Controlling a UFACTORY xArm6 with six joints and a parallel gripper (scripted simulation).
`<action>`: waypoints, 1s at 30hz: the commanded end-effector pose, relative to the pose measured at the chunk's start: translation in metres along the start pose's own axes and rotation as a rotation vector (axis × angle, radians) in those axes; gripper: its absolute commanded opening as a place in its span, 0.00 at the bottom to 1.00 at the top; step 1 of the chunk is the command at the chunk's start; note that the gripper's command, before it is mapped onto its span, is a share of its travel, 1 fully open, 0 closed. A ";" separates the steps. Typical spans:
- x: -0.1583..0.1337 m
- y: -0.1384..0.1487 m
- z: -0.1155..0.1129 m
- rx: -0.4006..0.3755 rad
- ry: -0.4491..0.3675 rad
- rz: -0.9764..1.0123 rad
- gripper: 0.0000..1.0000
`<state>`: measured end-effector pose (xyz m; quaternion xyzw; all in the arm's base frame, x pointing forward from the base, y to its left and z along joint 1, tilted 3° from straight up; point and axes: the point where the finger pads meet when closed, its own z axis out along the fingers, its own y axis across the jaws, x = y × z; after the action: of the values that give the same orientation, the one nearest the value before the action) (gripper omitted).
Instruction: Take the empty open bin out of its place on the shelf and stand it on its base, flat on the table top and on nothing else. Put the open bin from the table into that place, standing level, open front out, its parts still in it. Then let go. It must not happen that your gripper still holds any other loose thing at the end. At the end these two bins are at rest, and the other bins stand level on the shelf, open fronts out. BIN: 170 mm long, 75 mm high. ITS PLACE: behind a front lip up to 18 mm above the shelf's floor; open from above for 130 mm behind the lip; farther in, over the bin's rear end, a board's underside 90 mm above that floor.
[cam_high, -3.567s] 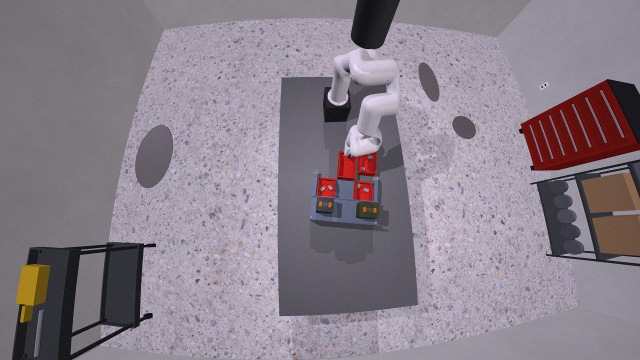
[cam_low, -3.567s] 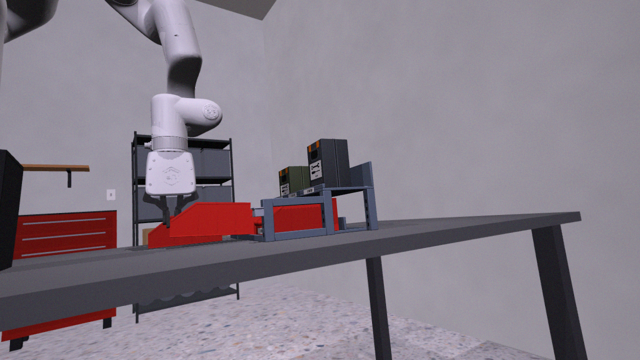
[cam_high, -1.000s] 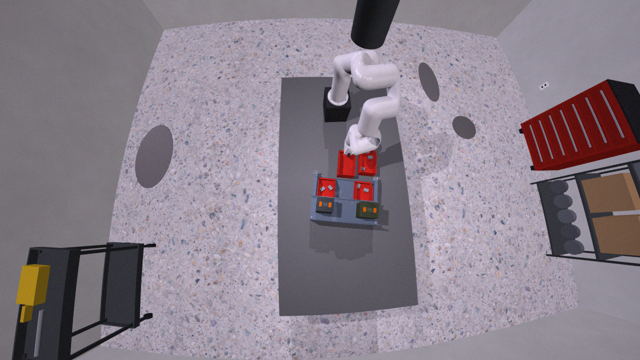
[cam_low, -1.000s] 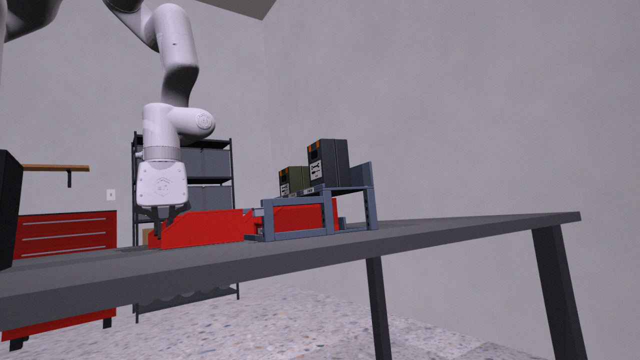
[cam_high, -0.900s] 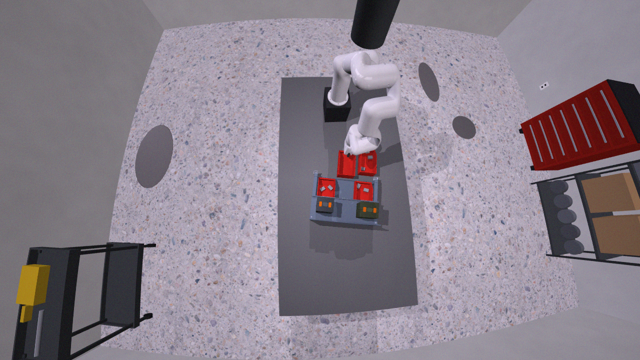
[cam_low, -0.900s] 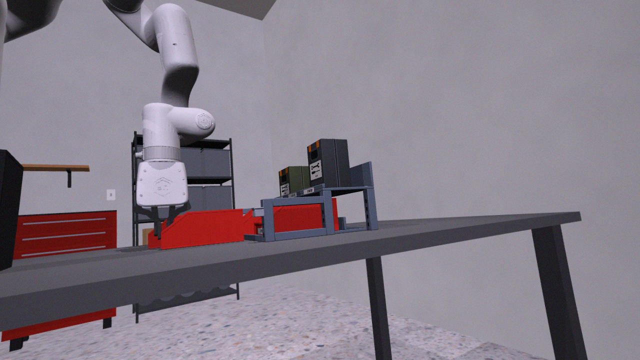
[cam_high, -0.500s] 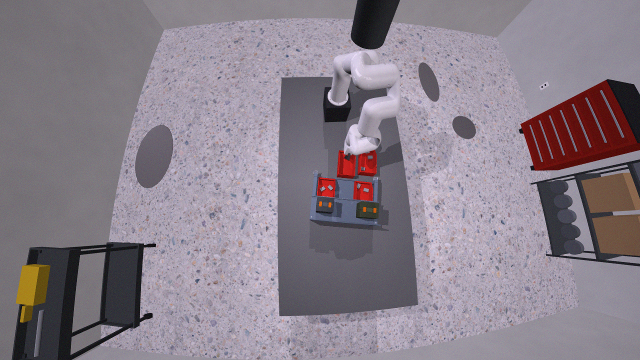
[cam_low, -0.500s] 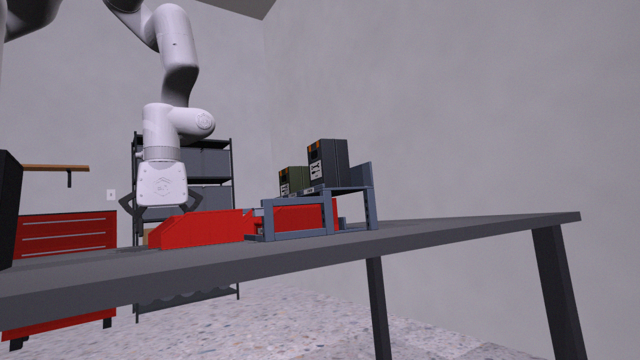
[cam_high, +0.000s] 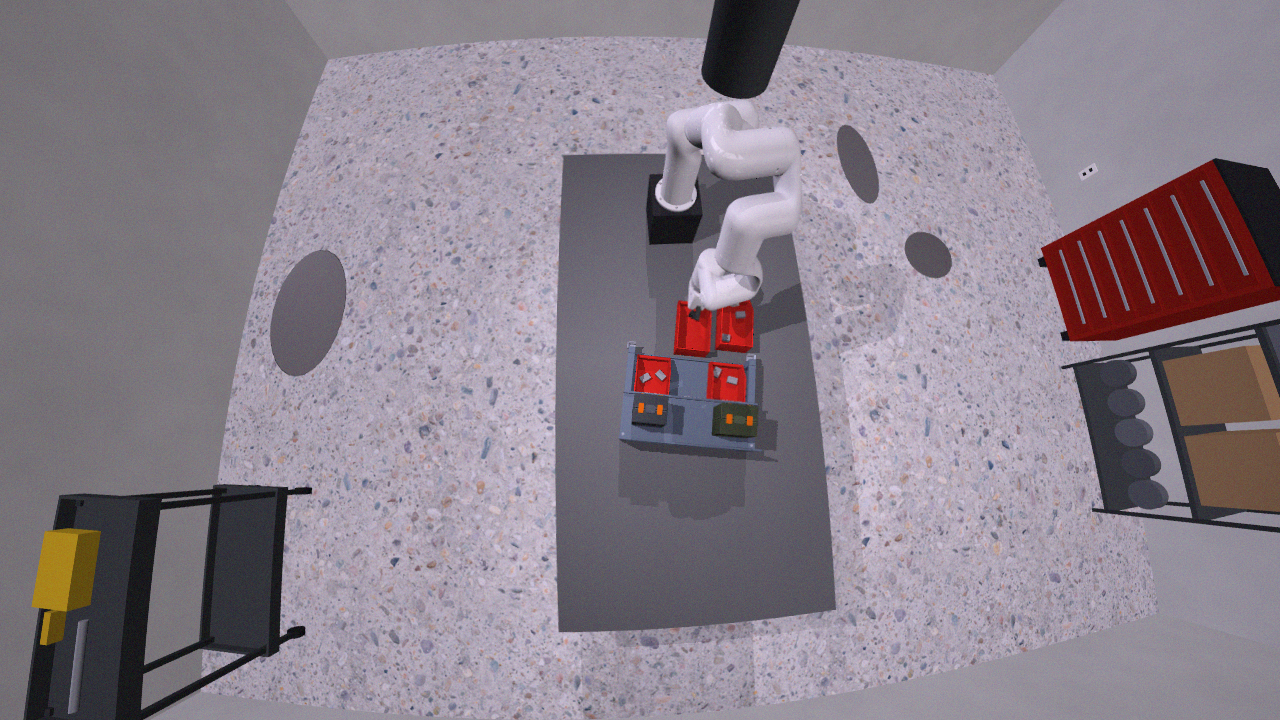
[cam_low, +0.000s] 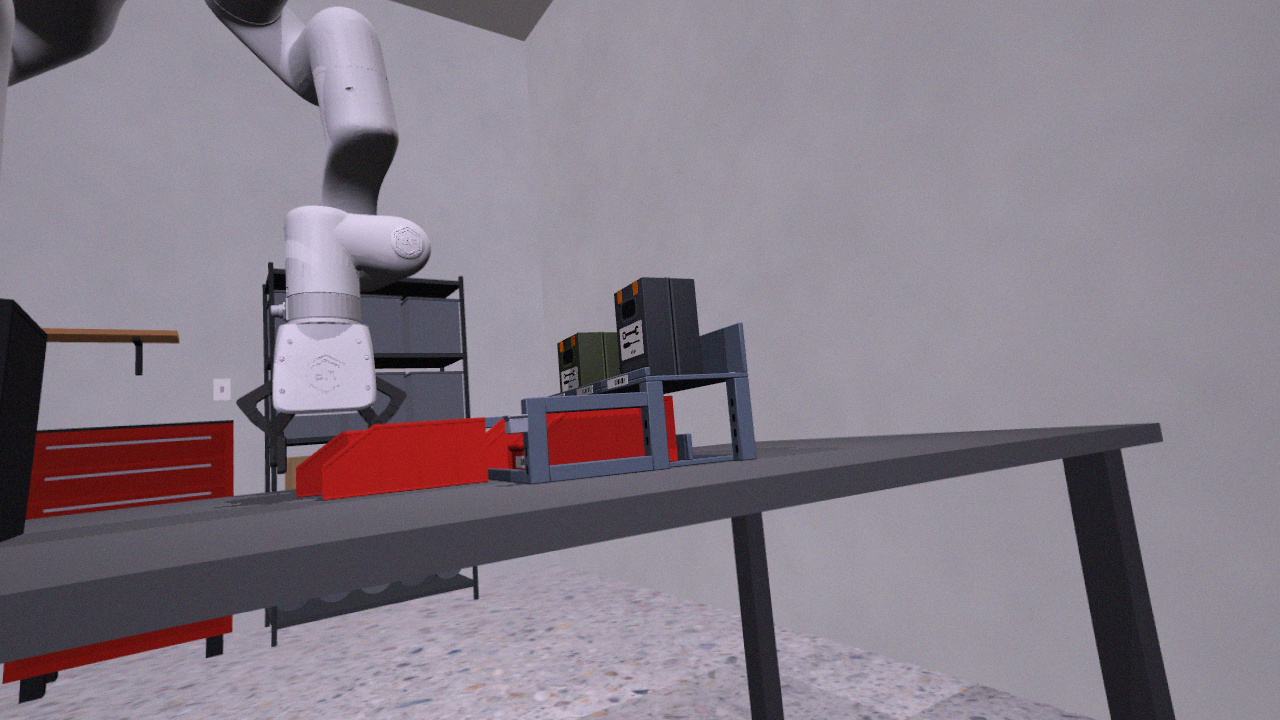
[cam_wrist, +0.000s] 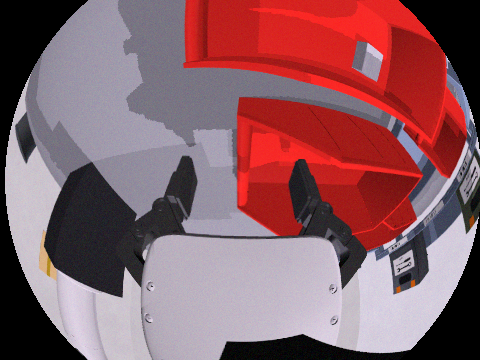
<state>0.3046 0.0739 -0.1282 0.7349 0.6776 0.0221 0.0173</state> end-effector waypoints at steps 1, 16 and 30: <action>0.000 0.001 -0.001 -0.002 0.001 0.000 0.95; 0.000 0.001 -0.001 -0.002 0.001 0.000 0.95; 0.000 0.001 -0.005 -0.002 0.001 0.000 0.95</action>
<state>0.3044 0.0739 -0.1264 0.7349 0.6776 0.0220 0.0173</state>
